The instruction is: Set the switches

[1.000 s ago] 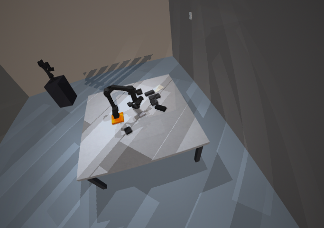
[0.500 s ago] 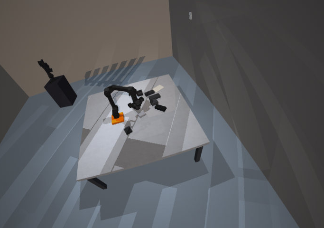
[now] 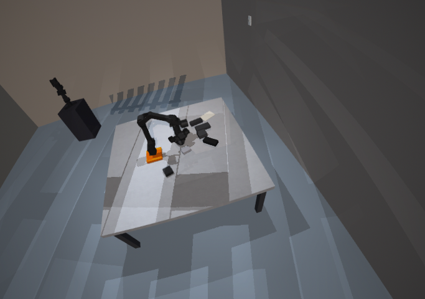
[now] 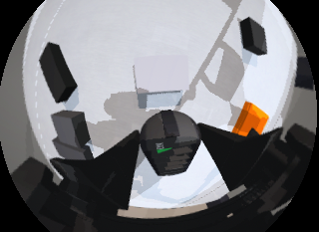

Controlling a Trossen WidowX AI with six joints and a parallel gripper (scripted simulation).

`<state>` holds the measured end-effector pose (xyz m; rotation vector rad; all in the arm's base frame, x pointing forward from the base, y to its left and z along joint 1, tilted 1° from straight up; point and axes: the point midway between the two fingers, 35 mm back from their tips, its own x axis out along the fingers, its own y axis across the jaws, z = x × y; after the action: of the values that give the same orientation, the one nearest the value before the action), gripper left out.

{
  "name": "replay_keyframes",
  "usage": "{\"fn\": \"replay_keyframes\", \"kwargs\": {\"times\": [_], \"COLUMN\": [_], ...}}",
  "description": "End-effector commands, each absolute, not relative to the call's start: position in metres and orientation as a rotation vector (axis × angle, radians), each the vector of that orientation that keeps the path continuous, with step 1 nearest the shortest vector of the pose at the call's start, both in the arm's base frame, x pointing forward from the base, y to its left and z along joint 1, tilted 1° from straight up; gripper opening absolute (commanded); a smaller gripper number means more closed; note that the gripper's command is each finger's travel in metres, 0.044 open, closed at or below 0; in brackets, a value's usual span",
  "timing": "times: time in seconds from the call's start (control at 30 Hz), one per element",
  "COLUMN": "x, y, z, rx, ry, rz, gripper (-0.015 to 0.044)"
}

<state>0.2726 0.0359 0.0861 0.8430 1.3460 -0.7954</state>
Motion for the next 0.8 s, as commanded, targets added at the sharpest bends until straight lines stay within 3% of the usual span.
{"fn": "replay_keyframes", "kwargs": {"times": [0.0, 0.77], "x": [0.269, 0.274], "y": [0.037, 0.031], "z": [0.081, 0.065], "rx": [0.835, 0.835], "ry": [1.367, 1.367], "rz": [-0.788, -0.789], "gripper": [0.0338, 0.0338]}}
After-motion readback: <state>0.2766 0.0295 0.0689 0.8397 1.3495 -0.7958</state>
